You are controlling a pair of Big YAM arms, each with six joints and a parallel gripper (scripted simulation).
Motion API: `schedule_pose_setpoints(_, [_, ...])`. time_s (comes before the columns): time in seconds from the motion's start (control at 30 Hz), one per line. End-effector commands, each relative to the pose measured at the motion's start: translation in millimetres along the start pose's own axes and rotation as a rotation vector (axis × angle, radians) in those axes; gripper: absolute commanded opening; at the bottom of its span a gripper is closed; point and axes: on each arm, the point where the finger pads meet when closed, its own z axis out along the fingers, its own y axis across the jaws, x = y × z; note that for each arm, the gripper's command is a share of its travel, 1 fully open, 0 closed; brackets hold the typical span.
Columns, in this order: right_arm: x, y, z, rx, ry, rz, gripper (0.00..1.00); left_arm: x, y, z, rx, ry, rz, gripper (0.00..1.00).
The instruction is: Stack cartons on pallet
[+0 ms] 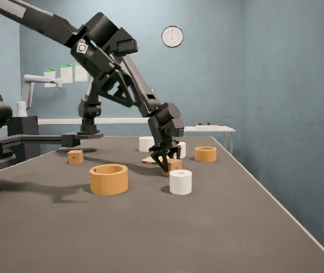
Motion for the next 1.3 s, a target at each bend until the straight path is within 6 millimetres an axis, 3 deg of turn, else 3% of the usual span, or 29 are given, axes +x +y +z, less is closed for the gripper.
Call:
schedule_pose_setpoints(0.0, [-22, 0, -4, 0.002, -0.031, -0.013, 1.00, -27, 1, -18, -0.008, -0.070, 0.002, 0.34])
schedule_pose_setpoints(0.1, [-22, 0, -4, 0.002, -0.031, -0.013, 1.00, -26, 1, -19, -0.008, -0.072, 0.002, 0.00])
schedule_pose_setpoints(0.23, [-22, 0, -4, 0.002, -0.031, -0.013, 1.00, -23, 1, -26, -0.006, -0.046, 0.001, 0.45])
schedule_pose_setpoints(0.27, [-22, 0, -4, 0.002, -0.031, -0.013, 1.00, -25, 1, -31, -0.006, -0.046, 0.001, 0.46])
schedule_pose_setpoints(0.3, [-22, 0, -4, 0.002, -0.031, -0.013, 1.00, -41, 2, -40, -0.008, -0.067, 0.002, 0.46])
schedule_pose_setpoints(0.43, [-22, 0, -4, 0.002, -0.031, -0.013, 1.00, -52, 2, -63, -0.008, -0.067, 0.002, 0.46])
schedule_pose_setpoints(0.5, [-22, 0, -4, 0.002, -0.031, -0.013, 1.00, -52, 2, -63, -0.008, -0.067, 0.002, 0.46])
schedule_pose_setpoints(0.63, [-22, 0, -4, 0.002, -0.031, -0.013, 1.00, -22, 7, -73, -0.008, -0.020, 0.007, 0.46])
schedule_pose_setpoints(0.77, [-22, 0, -4, 0.002, -0.031, -0.013, 1.00, -15, 12, -118, -0.006, -0.013, 0.015, 0.46])
schedule_pose_setpoints(0.9, [-22, 0, -4, 0.002, -0.031, -0.013, 1.00, -4, 21, -199, -0.006, -0.009, 0.019, 0.46])
schedule_pose_setpoints(1.0, [-22, 0, -4, 0.002, -0.031, -0.013, 1.00, -10, 27, -249, -0.010, -0.031, 0.021, 0.46])
schedule_pose_setpoints(1.07, [-22, 0, -4, 0.002, -0.031, -0.013, 1.00, -10, 27, -249, -0.010, -0.031, 0.021, 0.46])
schedule_pose_setpoints(1.13, [-22, 0, -4, 0.002, -0.031, -0.013, 1.00, -17, 32, -287, -0.014, -0.053, 0.023, 0.46])
schedule_pose_setpoints(1.2, [-22, 0, -4, 0.002, -0.031, -0.013, 1.00, -12, 36, -322, -0.015, -0.054, 0.022, 0.46])
schedule_pose_setpoints(1.27, [-22, 0, -4, 0.002, -0.031, -0.013, 1.00, -8, 38, -347, -0.015, -0.055, 0.021, 0.46])
